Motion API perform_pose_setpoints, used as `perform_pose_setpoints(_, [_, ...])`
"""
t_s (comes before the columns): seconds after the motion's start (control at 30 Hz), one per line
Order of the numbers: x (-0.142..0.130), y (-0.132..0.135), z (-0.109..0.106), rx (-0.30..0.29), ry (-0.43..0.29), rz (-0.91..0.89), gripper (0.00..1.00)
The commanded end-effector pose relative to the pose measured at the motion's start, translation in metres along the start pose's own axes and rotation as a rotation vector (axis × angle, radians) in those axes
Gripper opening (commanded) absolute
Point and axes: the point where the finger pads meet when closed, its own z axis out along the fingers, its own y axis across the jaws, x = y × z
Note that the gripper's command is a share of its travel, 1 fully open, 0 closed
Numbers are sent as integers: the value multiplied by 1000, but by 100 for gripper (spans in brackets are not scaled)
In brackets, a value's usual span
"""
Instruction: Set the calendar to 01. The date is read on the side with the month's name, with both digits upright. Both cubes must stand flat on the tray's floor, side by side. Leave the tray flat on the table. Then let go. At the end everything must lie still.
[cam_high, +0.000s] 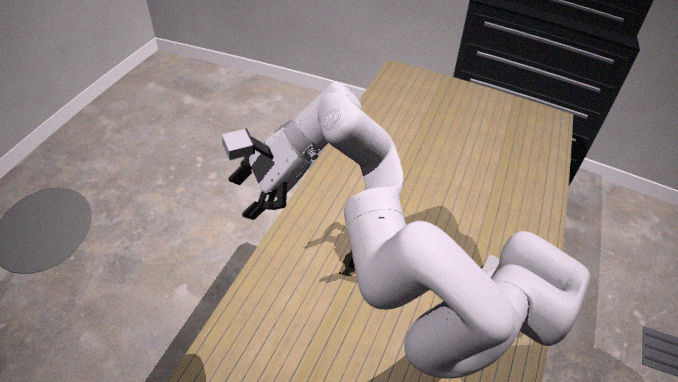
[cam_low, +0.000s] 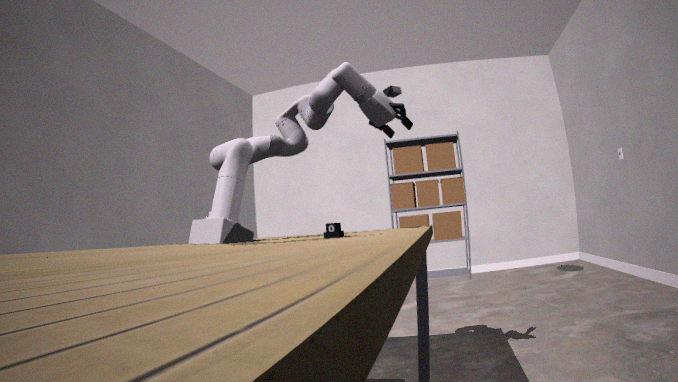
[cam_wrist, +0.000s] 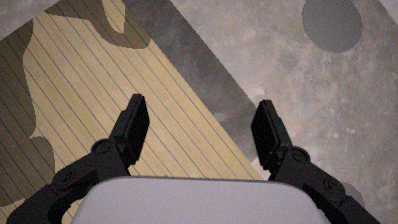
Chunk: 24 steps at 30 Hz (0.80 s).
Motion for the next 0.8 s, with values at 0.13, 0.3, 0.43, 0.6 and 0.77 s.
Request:
perform_pose_setpoints(0.13, [0,0,-1,-3,-2,-10,100])
perform_pose_setpoints(0.3, [-60,-3,-4,12,-158,-130,100])
perform_pose_setpoints(0.43, [-60,-3,-4,12,-158,-130,100])
perform_pose_setpoints(0.6, [-60,-3,-4,12,-158,-130,100])
perform_pose_setpoints(0.77, [-88,-5,-8,27,-230,-187,100])
